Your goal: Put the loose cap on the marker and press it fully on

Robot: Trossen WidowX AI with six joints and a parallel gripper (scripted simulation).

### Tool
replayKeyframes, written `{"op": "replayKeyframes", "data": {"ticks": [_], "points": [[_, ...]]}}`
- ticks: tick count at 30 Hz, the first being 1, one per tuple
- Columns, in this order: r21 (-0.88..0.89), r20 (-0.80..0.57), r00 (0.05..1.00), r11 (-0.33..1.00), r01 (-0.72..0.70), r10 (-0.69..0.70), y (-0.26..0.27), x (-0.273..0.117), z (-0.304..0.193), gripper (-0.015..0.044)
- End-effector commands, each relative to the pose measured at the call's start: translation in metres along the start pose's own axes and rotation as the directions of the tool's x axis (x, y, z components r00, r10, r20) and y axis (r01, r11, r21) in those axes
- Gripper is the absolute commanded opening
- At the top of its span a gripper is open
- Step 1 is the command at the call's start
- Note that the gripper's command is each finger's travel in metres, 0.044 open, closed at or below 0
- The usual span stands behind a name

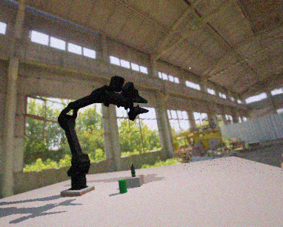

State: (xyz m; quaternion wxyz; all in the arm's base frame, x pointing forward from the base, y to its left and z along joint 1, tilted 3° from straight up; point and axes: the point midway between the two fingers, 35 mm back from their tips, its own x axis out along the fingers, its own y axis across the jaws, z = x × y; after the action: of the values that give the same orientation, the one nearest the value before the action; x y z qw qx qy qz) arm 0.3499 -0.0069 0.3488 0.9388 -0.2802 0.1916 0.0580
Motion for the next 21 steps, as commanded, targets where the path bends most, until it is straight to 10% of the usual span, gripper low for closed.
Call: {"op": "replayKeyframes", "data": {"ticks": [1, 13, 21], "points": [[0.197, -0.221, 0.968, 0.978, -0.071, 0.115, 0.024, 0.017, -0.056, 0.0252], [0.641, -0.733, 0.471, 0.73, 0.237, 0.491, 0.103, -0.02, -0.205, 0.0252], [0.642, -0.737, 0.46, 0.726, 0.246, 0.496, 0.105, -0.017, -0.206, 0.0252]]}}
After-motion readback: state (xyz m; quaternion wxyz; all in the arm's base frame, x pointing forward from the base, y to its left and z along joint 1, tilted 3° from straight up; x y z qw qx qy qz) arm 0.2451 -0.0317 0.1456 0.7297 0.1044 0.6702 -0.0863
